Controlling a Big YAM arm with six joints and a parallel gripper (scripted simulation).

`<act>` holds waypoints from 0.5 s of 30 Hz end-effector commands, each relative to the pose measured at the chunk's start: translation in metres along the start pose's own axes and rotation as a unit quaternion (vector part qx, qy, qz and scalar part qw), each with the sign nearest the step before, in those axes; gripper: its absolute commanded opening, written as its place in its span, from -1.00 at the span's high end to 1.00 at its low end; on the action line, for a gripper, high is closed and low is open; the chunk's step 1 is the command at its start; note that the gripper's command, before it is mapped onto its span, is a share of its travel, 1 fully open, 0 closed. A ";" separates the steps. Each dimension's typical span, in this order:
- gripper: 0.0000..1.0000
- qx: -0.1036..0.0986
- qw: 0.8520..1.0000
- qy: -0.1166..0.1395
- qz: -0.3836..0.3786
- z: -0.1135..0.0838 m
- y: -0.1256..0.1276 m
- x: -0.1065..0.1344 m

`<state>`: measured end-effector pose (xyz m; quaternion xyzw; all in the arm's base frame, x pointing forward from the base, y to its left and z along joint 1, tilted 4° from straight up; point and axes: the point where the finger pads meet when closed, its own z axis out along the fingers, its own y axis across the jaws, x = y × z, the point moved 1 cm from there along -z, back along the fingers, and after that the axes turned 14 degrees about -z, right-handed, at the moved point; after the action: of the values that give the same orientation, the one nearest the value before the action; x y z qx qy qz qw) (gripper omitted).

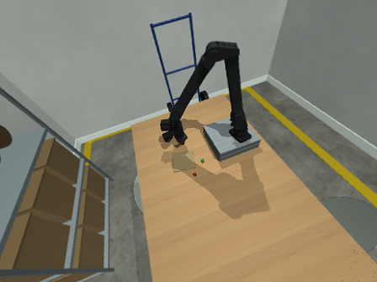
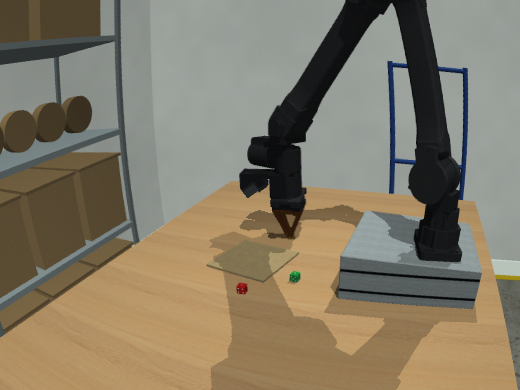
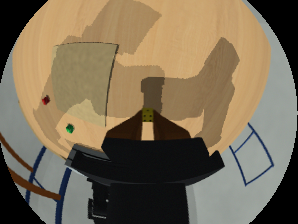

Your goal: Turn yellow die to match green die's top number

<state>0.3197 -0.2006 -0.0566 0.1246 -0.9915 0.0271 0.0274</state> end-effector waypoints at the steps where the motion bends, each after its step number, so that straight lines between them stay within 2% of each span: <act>1: 0.80 0.004 1.000 -0.003 -0.004 0.001 -0.004 -0.001; 6: 0.80 0.005 1.000 -0.004 -0.004 -0.003 -0.005 -0.001; 11: 0.80 0.022 1.000 -0.022 -0.005 -0.034 -0.017 -0.018; 13: 0.80 0.022 0.999 -0.023 -0.004 -0.047 -0.015 -0.020; 15: 0.80 0.022 0.999 -0.023 -0.004 -0.047 -0.015 -0.020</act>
<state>0.3135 -0.1957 -0.0440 0.1266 -0.9911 0.0195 0.0374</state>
